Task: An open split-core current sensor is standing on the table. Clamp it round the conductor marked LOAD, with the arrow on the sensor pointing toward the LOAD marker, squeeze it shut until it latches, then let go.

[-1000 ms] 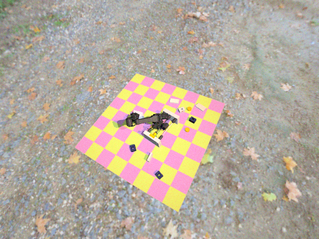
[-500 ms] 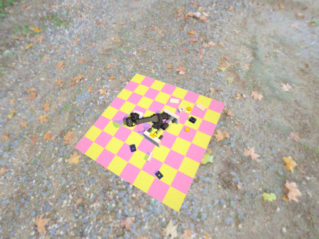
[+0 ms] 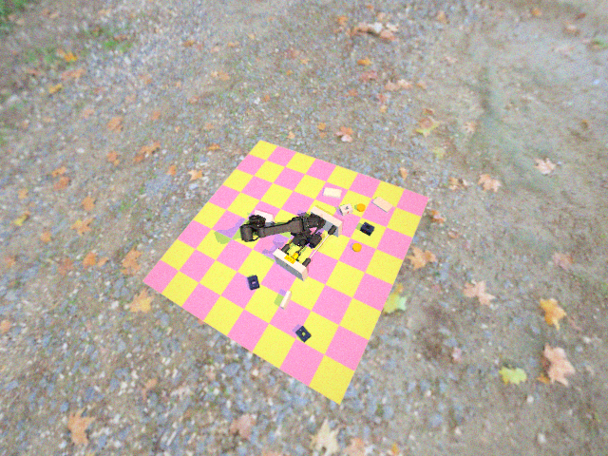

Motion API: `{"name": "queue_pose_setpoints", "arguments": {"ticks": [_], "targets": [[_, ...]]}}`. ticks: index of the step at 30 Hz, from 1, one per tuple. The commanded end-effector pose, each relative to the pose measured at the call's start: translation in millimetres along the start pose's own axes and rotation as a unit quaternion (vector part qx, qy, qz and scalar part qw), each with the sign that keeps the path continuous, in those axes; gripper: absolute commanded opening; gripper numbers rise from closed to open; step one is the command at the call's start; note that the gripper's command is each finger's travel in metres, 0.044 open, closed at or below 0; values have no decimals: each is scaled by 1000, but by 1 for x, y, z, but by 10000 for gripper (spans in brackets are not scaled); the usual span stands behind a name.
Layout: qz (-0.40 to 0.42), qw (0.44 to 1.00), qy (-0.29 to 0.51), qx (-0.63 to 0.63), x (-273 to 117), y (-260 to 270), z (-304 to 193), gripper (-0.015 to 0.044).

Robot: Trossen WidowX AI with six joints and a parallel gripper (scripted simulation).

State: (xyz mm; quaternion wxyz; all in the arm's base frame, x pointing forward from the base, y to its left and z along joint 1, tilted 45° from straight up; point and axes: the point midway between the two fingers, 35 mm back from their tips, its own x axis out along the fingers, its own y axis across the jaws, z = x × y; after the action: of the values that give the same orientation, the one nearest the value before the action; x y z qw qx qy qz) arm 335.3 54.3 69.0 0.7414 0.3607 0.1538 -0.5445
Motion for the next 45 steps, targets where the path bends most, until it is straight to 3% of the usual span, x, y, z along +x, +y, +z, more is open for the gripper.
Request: {"name": "queue_pose_setpoints", "arguments": {"ticks": [1, 45], "targets": [[13, 1000, 17, -4, -9, 2, -11, 0], [0, 1000, 0, 0, 0, 0, 0, 0]]}}
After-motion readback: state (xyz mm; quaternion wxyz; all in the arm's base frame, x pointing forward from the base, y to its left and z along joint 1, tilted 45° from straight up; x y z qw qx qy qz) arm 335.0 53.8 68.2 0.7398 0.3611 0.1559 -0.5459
